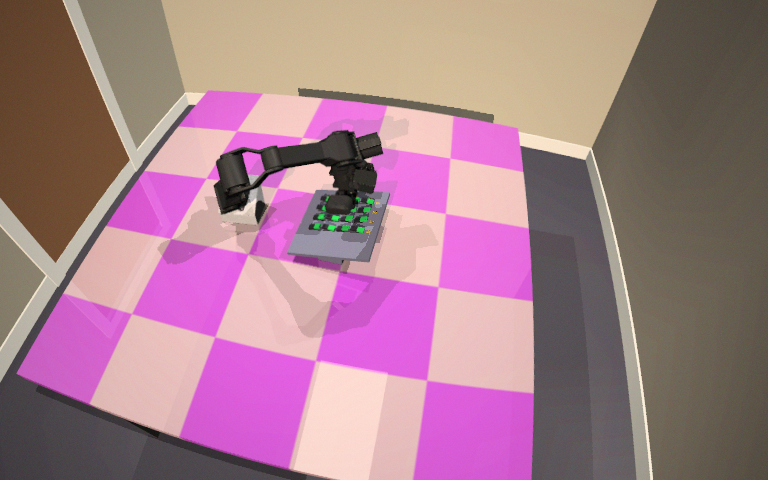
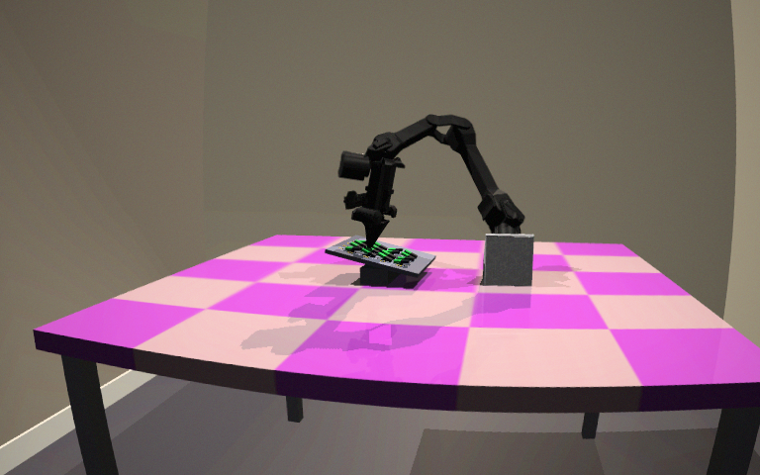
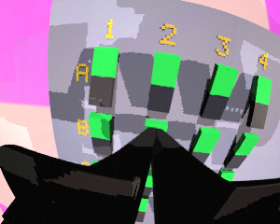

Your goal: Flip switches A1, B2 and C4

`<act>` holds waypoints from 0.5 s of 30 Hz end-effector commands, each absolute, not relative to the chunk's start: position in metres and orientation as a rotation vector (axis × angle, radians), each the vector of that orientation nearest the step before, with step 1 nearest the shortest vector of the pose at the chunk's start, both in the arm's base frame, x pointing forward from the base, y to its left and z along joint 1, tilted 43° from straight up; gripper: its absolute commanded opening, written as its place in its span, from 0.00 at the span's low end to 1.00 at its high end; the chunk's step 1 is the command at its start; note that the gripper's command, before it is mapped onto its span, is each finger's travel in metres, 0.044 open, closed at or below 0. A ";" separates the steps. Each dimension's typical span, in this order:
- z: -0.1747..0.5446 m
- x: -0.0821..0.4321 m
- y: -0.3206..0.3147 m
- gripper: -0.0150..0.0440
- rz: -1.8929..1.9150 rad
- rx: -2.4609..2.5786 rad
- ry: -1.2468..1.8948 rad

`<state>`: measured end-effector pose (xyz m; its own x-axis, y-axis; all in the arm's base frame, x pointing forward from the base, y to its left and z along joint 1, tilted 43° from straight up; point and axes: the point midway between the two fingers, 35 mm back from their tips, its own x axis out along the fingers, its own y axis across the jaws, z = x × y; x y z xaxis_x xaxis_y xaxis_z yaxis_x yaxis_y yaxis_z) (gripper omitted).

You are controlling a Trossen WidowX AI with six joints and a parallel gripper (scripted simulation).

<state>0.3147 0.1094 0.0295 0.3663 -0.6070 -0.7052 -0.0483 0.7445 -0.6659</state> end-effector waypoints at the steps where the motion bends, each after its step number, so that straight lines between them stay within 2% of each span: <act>1: 0.029 0.315 0.108 0.25 -0.397 -0.672 1.155; 15: 0.038 0.311 0.117 0.25 -0.394 -0.668 1.152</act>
